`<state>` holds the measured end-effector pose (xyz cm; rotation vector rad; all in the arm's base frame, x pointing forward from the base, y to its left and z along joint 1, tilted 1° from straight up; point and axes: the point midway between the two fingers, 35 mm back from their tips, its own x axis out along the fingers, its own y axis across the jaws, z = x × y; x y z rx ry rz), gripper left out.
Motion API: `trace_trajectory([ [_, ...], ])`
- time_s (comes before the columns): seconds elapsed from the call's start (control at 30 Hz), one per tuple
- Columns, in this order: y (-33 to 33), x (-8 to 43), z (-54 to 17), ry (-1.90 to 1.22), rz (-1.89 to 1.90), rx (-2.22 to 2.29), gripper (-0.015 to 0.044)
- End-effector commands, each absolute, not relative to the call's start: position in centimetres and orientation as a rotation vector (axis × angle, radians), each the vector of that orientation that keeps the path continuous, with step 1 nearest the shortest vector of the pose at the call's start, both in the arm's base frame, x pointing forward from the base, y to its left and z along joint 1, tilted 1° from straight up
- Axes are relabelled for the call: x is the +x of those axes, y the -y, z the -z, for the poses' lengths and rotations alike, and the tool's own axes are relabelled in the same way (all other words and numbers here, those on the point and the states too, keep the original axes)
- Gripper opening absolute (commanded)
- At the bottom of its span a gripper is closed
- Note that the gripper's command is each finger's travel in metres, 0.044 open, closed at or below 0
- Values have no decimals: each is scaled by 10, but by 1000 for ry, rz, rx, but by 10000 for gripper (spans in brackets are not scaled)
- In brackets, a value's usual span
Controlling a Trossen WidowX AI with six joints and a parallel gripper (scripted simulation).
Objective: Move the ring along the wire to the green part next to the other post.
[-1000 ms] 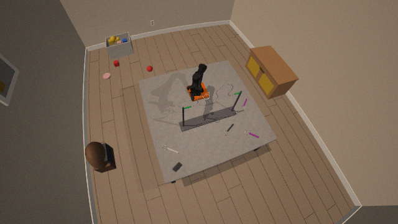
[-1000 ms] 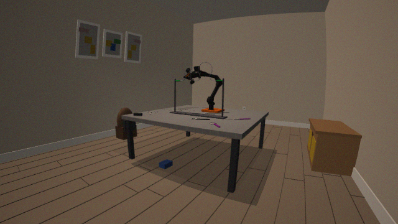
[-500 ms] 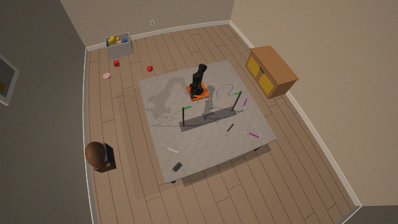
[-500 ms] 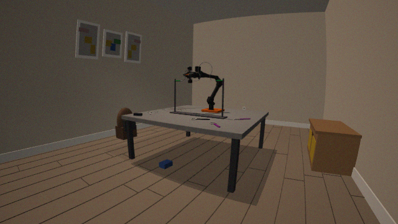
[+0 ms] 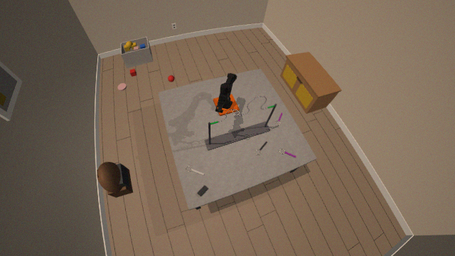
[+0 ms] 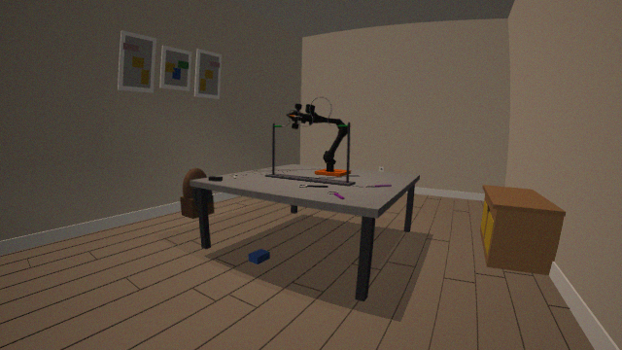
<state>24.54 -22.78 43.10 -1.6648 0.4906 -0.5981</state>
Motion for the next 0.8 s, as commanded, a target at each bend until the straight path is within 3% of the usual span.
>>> trace_trajectory([
  [0.0,228,245,-429,-488,601,-1695,-150],
  [0.77,234,246,-374,-513,532,-1392,-150],
])
